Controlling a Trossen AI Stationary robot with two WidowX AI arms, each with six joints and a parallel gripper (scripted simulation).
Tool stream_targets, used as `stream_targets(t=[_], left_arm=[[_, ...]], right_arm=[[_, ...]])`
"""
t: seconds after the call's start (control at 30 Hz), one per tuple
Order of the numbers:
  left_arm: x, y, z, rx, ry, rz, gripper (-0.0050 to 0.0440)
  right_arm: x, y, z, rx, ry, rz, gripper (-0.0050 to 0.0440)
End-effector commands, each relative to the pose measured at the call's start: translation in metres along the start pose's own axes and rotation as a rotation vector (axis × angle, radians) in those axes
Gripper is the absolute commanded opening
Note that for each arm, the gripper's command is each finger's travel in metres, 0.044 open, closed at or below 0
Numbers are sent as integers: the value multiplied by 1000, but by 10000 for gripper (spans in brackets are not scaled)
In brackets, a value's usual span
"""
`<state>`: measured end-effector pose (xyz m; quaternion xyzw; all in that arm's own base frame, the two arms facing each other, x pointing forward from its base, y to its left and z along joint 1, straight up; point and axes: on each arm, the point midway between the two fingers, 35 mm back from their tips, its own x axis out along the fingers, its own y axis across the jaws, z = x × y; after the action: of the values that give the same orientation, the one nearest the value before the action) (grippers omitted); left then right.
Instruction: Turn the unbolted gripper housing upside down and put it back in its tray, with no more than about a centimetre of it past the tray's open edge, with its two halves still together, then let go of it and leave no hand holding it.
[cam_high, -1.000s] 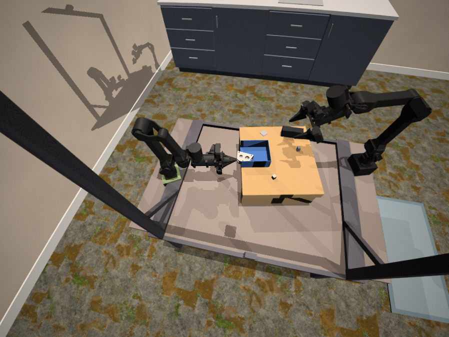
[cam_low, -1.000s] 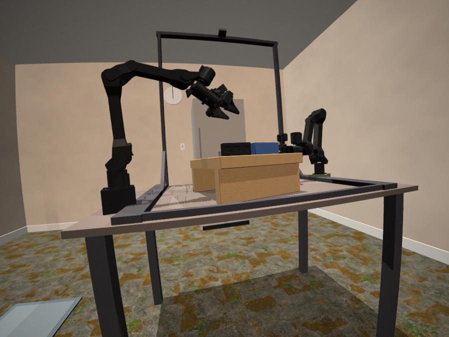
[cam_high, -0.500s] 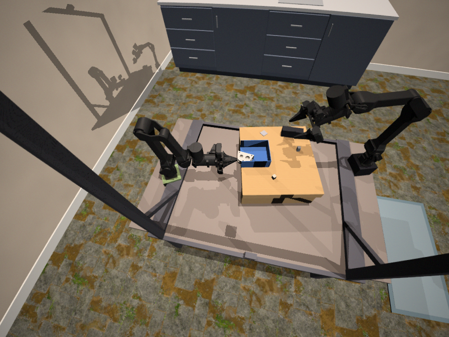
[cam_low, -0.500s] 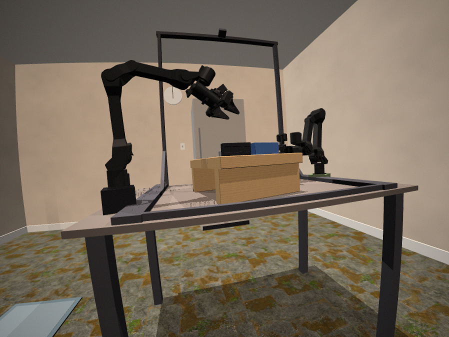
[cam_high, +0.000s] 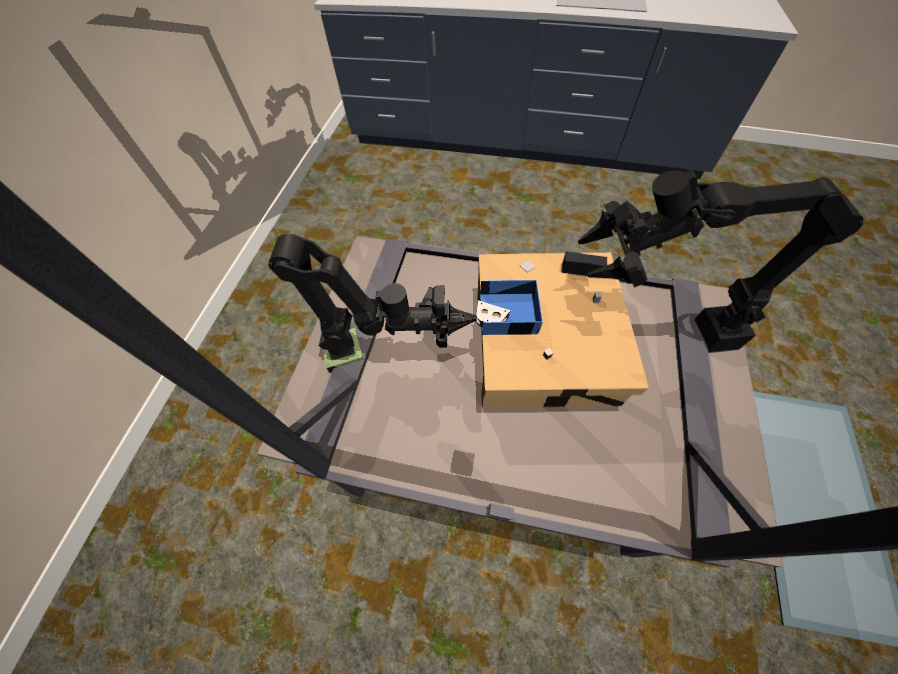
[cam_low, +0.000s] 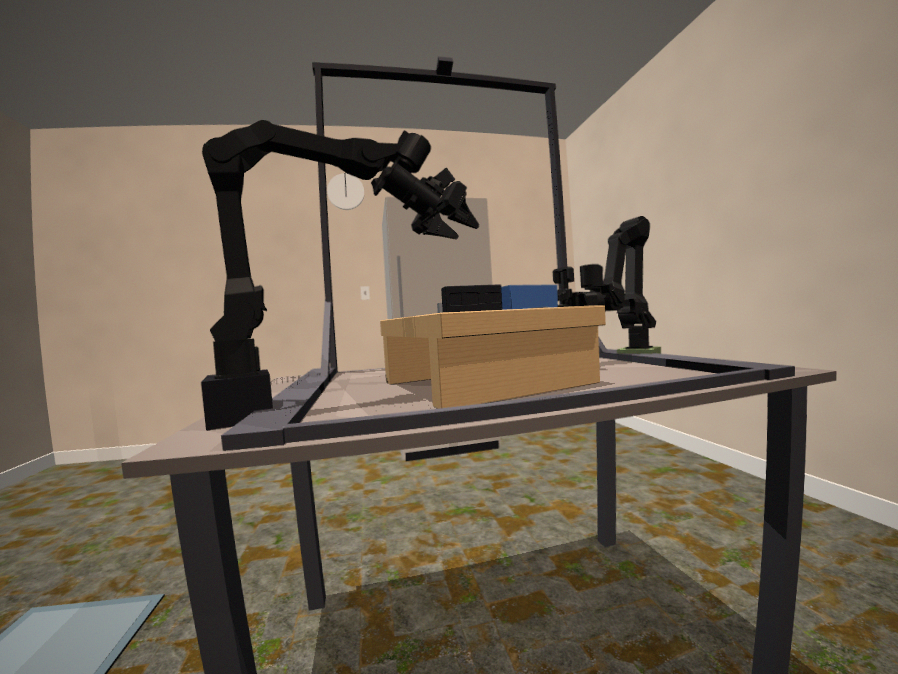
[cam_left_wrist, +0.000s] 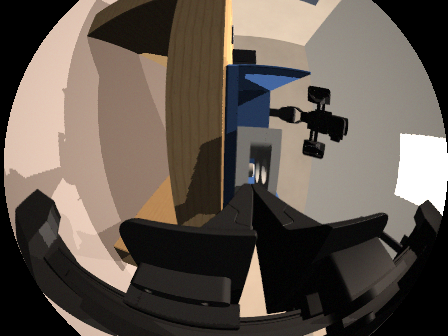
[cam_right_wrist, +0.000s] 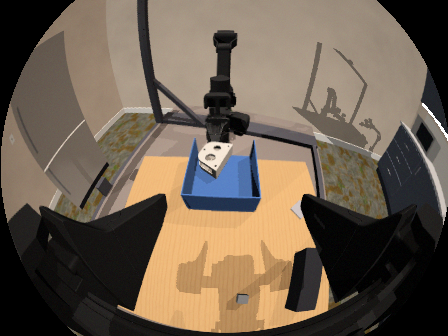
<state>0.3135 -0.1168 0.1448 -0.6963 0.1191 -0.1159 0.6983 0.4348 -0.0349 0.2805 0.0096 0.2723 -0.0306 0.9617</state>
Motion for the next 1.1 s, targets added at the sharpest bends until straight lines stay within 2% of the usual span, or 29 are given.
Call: stream_targets(t=[0.0, 1.07], left_arm=[[3, -5, 0, -1, 5, -18, 0], [13, -6, 4, 0, 3, -18, 0]], right_arm=[[-8, 0, 9, -5, -30, 4, 440], [-8, 0, 9, -5, -30, 4, 440]])
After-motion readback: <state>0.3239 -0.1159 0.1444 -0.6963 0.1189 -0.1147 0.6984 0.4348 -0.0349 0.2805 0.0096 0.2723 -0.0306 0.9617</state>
